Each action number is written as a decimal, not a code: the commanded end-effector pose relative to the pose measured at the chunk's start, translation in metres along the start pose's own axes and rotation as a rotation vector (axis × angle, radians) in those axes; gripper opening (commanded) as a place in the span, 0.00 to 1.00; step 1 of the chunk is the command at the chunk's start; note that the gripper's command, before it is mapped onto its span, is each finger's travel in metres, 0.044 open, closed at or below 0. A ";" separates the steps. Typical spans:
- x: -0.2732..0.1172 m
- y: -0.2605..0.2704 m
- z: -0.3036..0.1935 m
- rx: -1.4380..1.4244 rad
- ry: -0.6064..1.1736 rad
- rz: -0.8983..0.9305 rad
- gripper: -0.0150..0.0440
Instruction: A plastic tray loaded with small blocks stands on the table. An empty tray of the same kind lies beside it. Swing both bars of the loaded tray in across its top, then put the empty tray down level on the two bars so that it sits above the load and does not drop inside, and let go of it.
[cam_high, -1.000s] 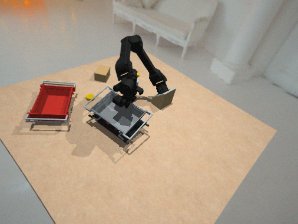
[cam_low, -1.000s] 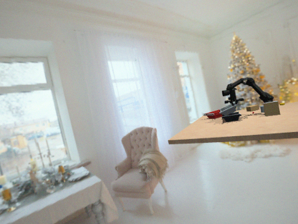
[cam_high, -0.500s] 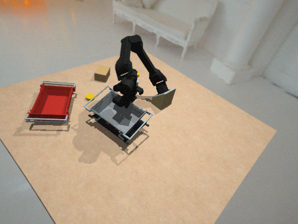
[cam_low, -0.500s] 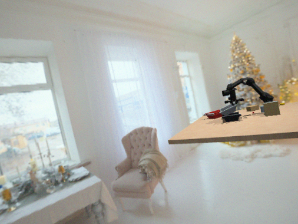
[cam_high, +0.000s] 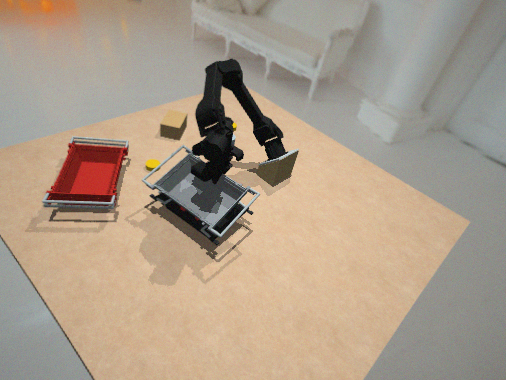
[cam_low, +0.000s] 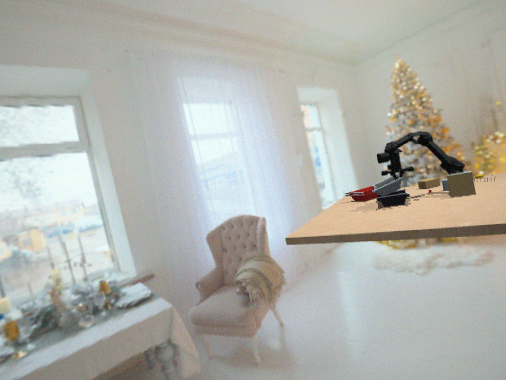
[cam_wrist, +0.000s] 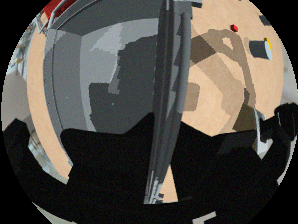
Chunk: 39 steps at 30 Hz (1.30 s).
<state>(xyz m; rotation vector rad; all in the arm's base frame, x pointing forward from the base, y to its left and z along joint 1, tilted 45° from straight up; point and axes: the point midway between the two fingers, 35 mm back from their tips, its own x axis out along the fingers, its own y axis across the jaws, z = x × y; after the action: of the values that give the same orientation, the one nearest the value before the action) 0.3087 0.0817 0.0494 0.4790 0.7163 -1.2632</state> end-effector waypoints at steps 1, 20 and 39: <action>0.005 -0.004 0.001 -0.003 0.001 -0.022 0.25; 0.012 -0.008 0.001 -0.003 0.001 -0.022 0.25; 0.012 -0.008 0.001 -0.003 0.001 -0.022 0.25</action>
<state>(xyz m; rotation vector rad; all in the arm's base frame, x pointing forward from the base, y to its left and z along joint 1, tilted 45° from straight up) 0.3061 0.0766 0.0449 0.4801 0.7148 -1.2612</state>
